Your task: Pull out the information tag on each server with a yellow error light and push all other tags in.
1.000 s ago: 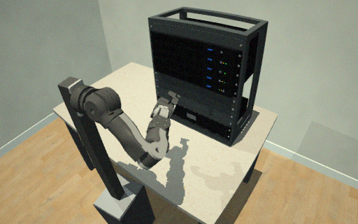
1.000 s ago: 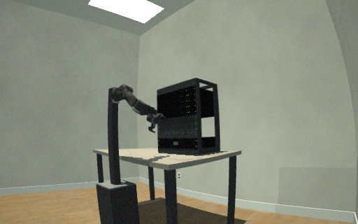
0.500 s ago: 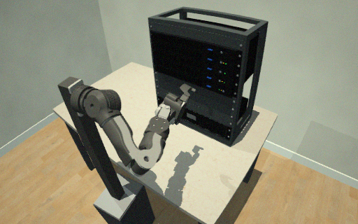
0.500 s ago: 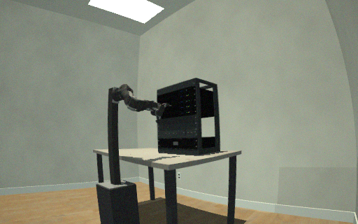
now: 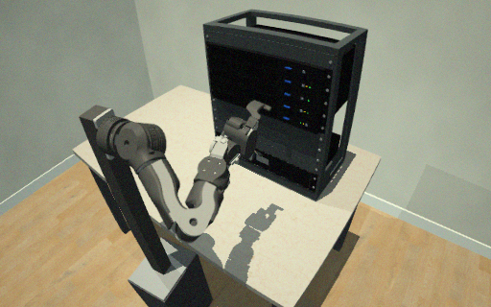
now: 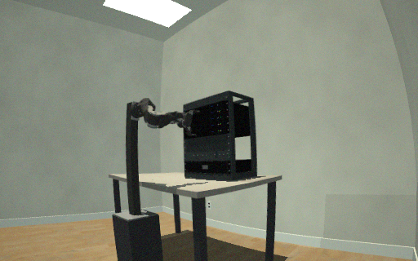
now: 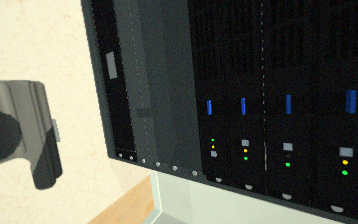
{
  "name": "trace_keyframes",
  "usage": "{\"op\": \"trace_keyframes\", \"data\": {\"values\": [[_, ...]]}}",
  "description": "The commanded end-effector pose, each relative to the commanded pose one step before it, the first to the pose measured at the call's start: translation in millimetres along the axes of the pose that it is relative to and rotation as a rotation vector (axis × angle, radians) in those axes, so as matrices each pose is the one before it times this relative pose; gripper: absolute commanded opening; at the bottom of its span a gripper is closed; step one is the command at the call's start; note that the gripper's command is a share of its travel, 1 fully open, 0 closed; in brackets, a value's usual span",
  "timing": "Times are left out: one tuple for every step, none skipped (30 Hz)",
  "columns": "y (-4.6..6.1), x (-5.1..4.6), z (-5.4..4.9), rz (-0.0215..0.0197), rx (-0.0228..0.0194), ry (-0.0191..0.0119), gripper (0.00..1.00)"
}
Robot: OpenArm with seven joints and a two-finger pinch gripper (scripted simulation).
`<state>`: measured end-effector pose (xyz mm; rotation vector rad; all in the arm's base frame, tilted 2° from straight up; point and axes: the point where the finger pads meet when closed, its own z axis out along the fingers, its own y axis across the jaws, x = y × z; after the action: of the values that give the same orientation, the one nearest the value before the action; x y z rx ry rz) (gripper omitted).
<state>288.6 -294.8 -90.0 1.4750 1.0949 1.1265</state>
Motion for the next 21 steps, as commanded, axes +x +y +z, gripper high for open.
{"op": "trace_keyframes", "data": {"values": [[9.43,-0.661,-1.77,-0.01746,-0.03284,-0.00873,1.0],[3.76,-0.209,-0.76,-0.0075,-0.01218,-0.00308,1.0],[3.55,-0.121,-0.68,-0.0071,-0.01152,-0.00265,1.0],[3.34,-0.046,-0.61,-0.00669,-0.01085,-0.00226,1.0],[3.13,0.016,-0.54,-0.00627,-0.01018,-0.00191,1.0],[2.92,0.066,-0.48,-0.00585,-0.00951,-0.00161,1.0],[2.71,0.105,-0.43,-0.00543,-0.00885,-0.00134,1.0],[2.5,0.135,-0.38,-0.00501,-0.00819,-0.00111,1.0],[2.3,0.156,-0.33,-0.00459,-0.00754,-0.00091,1.0],[2.1,0.169,-0.29,-0.00419,-0.00689,-0.00074,1.0],[1.9,0.175,-0.25,-0.00379,-0.00626,-0.0006,1.0],[1.71,0.176,-0.22,-0.00341,-0.00565,-0.00047,1.0],[1.53,0.171,-0.19,-0.00303,-0.00505,-0.00038,1.0],[0.0,0.0,0.0,0.0,0.0,0.0,1.0],[0.0,0.0,0.0,0.0,0.0,0.0,1.0],[1.28,-0.11,-0.09,-0.00277,-0.00429,-0.00105,1.0],[1.25,0.422,-0.21,-0.00225,-0.00409,0.00053,1.0],[1.02,0.136,-0.12,-0.00201,-0.00338,-0.00017,1.0],[0.84,0.01,-0.07,-0.00175,-0.0028,-0.00044,1.0],[0.68,-0.067,-0.03,-0.00149,-0.00229,-0.00058,1.0],[0.6,0.131,-0.08,-0.00115,-0.00199,0.00005,1.0]]}}
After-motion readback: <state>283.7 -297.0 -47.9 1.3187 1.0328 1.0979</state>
